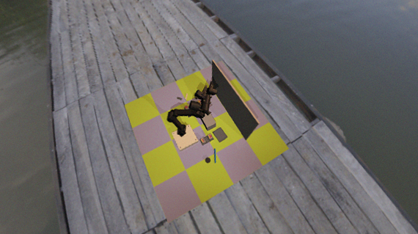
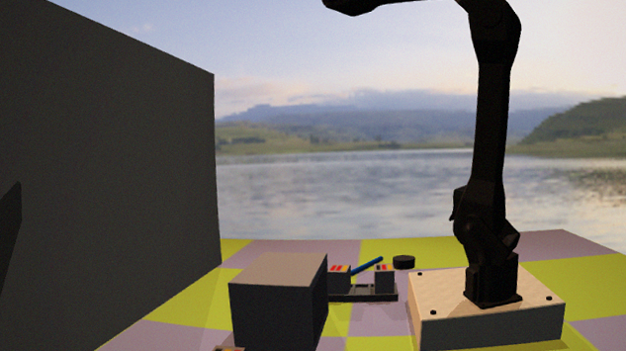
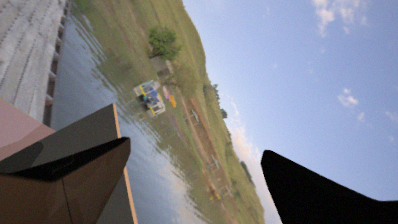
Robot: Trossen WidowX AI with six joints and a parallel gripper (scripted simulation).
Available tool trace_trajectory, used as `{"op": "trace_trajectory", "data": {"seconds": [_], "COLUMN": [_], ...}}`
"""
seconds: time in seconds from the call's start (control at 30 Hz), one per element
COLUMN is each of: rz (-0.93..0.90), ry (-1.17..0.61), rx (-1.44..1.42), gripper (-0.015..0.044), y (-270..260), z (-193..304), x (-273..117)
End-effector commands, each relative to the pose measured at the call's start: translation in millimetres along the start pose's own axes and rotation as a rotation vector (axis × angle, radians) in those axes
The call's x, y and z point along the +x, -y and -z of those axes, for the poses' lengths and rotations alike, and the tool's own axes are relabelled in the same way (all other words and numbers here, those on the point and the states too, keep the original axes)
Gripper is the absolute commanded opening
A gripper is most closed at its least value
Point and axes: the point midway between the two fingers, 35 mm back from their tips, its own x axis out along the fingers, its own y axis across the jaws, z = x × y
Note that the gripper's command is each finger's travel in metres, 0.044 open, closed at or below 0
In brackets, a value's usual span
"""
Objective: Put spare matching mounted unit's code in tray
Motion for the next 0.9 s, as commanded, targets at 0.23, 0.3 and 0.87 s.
{"op": "trace_trajectory", "data": {"seconds": [0.23, 0.3, 0.87], "rz": [0.017, 0.067, 0.436], "ry": [-0.004, -0.021, -0.467], "rx": [0.041, 0.162, 1.12], "gripper": [0.044, 0.044, 0.044], "y": [2.9, 10.8, -18.5], "z": [4.7, 19.9, 191.6], "x": [1.0, 3.9, 3.2]}}
